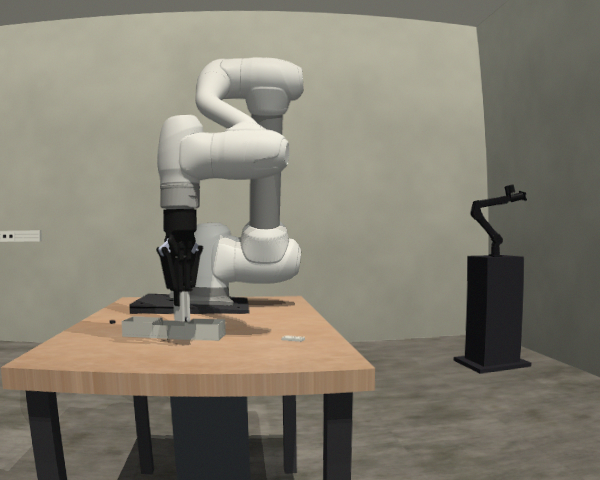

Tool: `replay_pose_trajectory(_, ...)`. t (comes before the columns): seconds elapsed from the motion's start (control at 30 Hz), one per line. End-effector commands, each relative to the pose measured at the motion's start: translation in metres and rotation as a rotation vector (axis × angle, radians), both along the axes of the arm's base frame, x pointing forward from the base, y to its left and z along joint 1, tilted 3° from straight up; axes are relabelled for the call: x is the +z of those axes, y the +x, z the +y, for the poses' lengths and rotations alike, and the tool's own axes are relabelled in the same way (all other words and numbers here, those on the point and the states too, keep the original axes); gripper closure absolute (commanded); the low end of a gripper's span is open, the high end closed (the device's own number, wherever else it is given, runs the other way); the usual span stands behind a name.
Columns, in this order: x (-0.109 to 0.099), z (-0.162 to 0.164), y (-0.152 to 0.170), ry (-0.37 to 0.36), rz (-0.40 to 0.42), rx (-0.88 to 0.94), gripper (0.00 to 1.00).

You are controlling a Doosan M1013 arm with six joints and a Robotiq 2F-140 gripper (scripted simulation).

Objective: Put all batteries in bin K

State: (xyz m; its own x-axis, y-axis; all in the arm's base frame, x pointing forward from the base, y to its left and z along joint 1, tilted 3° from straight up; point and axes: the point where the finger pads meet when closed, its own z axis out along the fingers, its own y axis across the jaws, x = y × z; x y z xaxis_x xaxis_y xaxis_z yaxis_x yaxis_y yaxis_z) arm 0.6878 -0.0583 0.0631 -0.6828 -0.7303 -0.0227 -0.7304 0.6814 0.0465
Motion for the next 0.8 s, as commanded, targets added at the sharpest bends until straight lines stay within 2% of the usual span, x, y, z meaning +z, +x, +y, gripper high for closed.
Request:
replay_pose_trajectory(0.0, 0.002, 0.008, -0.017, 0.0, -0.002, 0.0, 0.88)
replay_pose_trajectory(0.27, 0.003, 0.021, -0.049, 0.0, -0.002, 0.0, 0.88)
replay_pose_trajectory(0.37, 0.004, 0.029, -0.065, 0.003, -0.01, 0.149, 0.88)
replay_pose_trajectory(0.53, 0.005, 0.041, -0.093, 0.003, -0.016, 0.305, 0.88)
replay_pose_trajectory(0.6, 0.005, 0.041, -0.093, 0.003, -0.016, 0.305, 0.88)
replay_pose_trajectory(0.63, 0.005, 0.043, -0.098, 0.005, -0.02, 0.399, 0.88)
replay_pose_trajectory(0.77, 0.006, 0.053, -0.12, 0.009, -0.027, 0.51, 0.88)
